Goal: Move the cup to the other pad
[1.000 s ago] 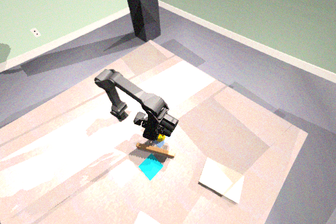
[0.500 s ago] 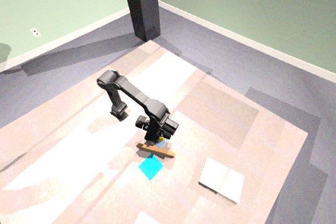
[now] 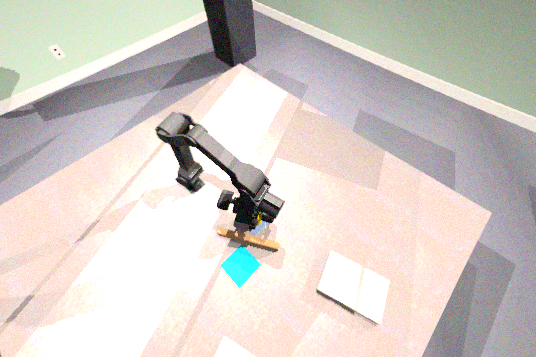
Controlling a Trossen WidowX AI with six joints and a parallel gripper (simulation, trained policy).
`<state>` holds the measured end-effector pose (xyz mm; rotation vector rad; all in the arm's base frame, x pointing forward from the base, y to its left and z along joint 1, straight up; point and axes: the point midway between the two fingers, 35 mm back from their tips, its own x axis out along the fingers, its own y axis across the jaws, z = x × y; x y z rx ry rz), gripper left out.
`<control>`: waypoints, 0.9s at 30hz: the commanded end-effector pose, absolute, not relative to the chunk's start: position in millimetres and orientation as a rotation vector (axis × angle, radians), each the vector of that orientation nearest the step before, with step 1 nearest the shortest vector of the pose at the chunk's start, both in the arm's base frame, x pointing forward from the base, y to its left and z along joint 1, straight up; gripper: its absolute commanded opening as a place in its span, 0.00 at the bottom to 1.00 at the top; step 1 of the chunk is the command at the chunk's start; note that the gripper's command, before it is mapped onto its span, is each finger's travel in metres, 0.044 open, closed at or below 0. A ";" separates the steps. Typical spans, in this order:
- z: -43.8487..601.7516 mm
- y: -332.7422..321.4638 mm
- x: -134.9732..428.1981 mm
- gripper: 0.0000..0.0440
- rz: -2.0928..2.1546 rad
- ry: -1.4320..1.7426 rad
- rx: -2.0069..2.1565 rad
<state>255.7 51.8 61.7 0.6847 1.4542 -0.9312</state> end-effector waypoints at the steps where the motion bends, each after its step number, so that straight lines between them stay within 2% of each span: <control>1: 62.6 49.0 256.3 0.05 -0.928 1.449 0.677; 27: 131.2 21.9 280.8 0.07 -0.952 1.276 0.903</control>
